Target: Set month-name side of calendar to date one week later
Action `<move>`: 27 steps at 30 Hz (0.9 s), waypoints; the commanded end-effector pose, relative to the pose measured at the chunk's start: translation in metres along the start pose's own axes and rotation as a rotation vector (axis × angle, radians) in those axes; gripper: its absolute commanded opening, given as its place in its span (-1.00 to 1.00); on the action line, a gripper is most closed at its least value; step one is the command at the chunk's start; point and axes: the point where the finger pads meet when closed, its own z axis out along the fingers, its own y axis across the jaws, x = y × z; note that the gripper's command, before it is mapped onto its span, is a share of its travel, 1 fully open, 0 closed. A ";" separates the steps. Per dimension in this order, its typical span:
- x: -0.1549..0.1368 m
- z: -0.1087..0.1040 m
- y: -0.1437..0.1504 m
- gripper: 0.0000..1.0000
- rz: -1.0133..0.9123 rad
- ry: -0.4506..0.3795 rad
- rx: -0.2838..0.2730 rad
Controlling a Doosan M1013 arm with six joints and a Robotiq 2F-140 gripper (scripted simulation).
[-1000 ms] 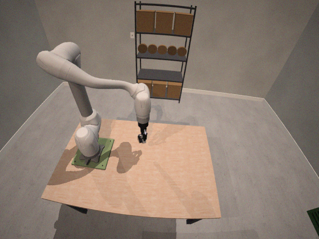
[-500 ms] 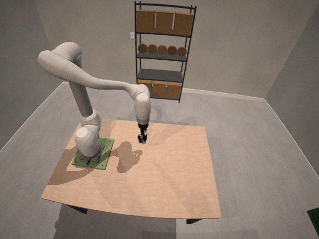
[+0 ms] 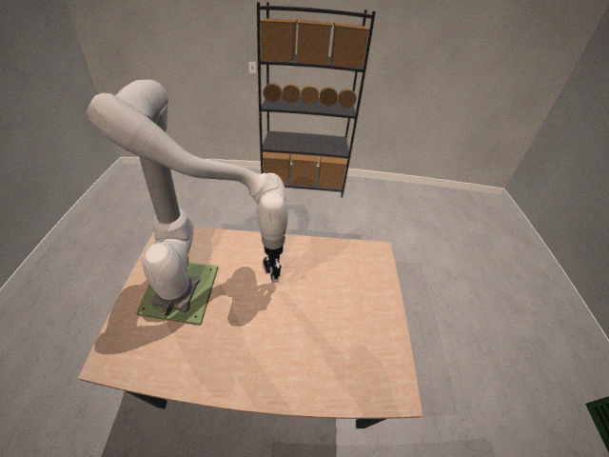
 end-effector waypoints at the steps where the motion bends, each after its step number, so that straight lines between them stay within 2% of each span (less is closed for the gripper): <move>1: 0.000 0.012 0.000 -0.51 0.000 0.000 0.000; 5: 0.000 0.023 0.000 -0.51 0.000 0.000 0.000; 11: 0.000 0.029 0.000 -0.51 0.000 0.000 0.000; 27: 0.000 0.030 0.000 -0.51 0.000 0.000 0.000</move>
